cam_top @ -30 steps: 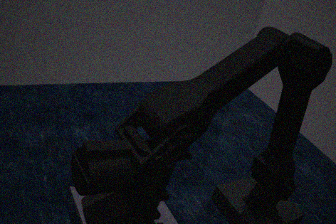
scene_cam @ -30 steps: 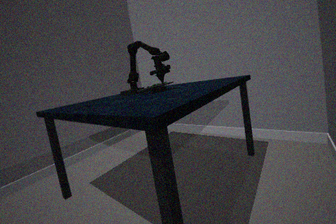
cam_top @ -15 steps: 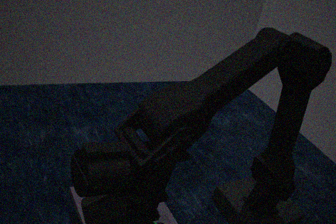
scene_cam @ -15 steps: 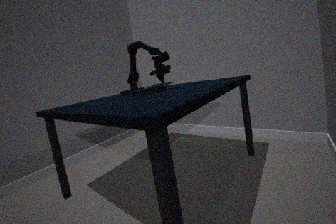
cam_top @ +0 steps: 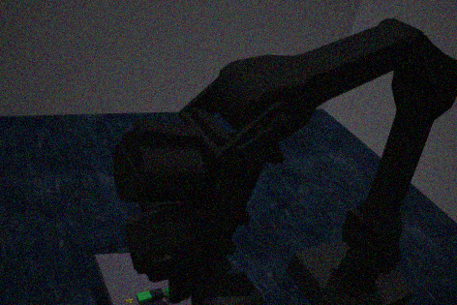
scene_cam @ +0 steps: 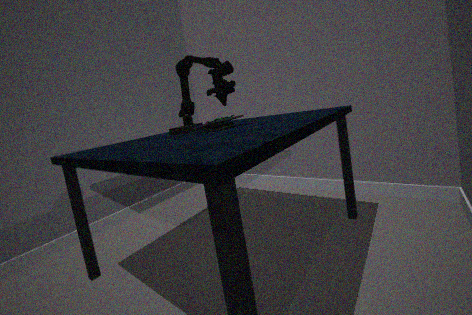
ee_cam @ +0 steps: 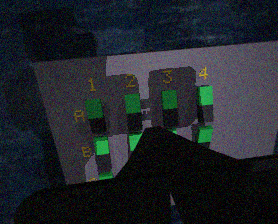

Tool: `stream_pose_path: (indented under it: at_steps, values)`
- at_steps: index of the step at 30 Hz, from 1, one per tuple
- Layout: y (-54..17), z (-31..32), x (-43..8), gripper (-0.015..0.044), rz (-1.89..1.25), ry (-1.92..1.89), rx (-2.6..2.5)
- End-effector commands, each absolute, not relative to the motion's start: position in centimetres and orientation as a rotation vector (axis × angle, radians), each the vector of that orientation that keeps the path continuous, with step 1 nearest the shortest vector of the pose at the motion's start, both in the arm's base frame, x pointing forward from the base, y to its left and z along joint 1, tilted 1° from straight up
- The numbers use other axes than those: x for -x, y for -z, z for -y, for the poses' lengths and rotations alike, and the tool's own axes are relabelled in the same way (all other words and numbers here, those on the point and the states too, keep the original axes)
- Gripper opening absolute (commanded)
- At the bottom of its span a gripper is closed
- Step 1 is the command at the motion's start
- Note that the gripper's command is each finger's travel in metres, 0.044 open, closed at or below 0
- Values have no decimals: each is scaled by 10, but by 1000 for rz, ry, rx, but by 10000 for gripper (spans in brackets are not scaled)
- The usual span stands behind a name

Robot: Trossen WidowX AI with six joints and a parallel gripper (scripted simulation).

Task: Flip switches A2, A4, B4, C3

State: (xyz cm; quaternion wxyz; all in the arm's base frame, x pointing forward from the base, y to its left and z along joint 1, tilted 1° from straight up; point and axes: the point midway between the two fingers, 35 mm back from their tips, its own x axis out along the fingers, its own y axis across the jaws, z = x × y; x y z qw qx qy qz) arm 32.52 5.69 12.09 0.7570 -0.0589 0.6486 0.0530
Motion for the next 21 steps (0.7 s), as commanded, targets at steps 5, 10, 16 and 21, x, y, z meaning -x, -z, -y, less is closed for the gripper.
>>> stream_pose_path:
  at_steps: [5, 10, 16, 21]
  values:
    - [-121, 8, -316, 0, -1422, -100, 125]
    - [-104, 8, -318, 0, -1409, -101, 124]
    - [-87, 8, -320, 0, -1396, -102, 123]
    - [-77, 8, -321, 0, -1396, -102, 123]
